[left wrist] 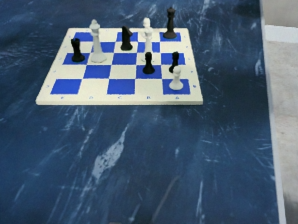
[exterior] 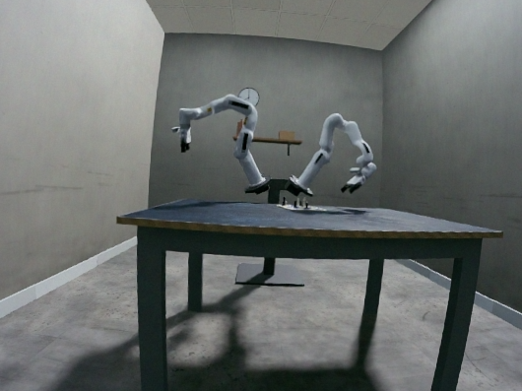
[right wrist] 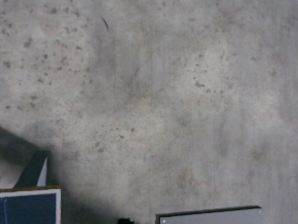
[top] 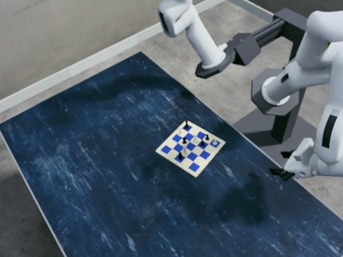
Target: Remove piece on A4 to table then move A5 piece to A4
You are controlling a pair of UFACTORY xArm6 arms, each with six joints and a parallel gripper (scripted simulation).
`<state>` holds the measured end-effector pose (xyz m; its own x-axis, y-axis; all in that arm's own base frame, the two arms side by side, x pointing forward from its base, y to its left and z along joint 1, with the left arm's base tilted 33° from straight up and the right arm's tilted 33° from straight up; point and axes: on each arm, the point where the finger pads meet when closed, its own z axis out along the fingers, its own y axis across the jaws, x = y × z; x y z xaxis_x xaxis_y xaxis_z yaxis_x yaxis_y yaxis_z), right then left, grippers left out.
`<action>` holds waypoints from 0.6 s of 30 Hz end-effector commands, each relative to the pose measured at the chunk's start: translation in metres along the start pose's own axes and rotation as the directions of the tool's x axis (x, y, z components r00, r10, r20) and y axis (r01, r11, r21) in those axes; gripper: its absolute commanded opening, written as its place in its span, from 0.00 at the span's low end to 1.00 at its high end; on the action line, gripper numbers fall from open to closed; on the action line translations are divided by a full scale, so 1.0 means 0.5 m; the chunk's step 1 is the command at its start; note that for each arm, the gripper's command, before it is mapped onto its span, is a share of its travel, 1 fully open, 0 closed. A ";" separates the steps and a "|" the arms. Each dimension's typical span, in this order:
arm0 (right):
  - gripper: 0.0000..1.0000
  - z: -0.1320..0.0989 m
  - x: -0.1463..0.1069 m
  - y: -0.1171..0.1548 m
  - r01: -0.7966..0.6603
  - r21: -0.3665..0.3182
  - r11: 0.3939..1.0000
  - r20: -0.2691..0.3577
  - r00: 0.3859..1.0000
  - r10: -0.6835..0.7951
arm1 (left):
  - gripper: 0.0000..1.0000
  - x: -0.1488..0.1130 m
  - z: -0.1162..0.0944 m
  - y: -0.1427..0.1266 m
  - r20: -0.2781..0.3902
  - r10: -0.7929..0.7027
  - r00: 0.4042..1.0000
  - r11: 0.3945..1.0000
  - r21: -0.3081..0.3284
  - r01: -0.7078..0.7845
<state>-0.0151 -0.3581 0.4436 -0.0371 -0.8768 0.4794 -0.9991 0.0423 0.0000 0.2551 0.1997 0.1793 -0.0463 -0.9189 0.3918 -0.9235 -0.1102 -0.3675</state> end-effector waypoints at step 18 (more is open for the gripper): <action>1.00 -0.003 0.002 0.000 0.000 0.000 1.000 -0.004 1.000 0.000 | 1.00 0.077 -0.065 -0.002 0.002 0.002 1.000 1.000 0.002 -0.002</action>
<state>-0.0151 -0.3581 0.4436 -0.0371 -0.8768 0.4794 -0.9991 0.0423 0.0000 0.2480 0.1863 0.2023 -0.0466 -0.9188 0.3920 -0.9236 -0.1098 -0.3674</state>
